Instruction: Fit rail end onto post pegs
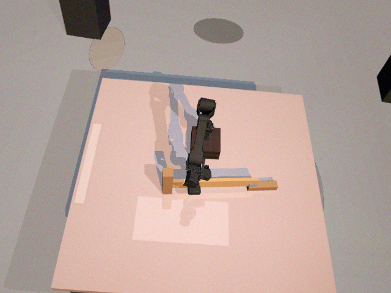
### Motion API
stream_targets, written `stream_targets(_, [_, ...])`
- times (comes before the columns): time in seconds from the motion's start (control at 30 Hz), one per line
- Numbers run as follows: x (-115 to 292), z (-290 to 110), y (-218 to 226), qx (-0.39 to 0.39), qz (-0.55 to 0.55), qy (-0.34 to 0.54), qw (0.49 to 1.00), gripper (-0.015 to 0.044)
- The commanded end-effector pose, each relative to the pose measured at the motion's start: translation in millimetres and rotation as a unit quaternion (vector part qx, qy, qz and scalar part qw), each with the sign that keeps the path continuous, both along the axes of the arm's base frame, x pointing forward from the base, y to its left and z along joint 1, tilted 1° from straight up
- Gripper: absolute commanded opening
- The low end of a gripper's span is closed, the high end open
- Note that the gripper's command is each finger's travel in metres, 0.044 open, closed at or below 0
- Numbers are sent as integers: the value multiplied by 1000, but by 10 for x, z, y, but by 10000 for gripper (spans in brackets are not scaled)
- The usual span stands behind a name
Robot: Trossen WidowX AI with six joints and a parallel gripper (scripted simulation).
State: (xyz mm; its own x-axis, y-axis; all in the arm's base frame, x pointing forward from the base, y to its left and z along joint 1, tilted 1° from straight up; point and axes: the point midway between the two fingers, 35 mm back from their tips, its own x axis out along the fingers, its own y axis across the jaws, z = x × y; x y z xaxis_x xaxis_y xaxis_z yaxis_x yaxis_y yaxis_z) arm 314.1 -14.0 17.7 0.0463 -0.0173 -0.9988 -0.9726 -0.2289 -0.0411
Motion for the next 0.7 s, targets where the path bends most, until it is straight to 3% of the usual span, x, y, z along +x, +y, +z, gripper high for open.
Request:
stream_targets(0.0, [29, 24, -14, 0, 2, -4, 1000, 0])
stream_targets(0.17, [32, 25, -29, 0, 2, -4, 1000, 0])
stream_targets(0.67, [4, 1, -18, 0, 0, 0, 1000, 394])
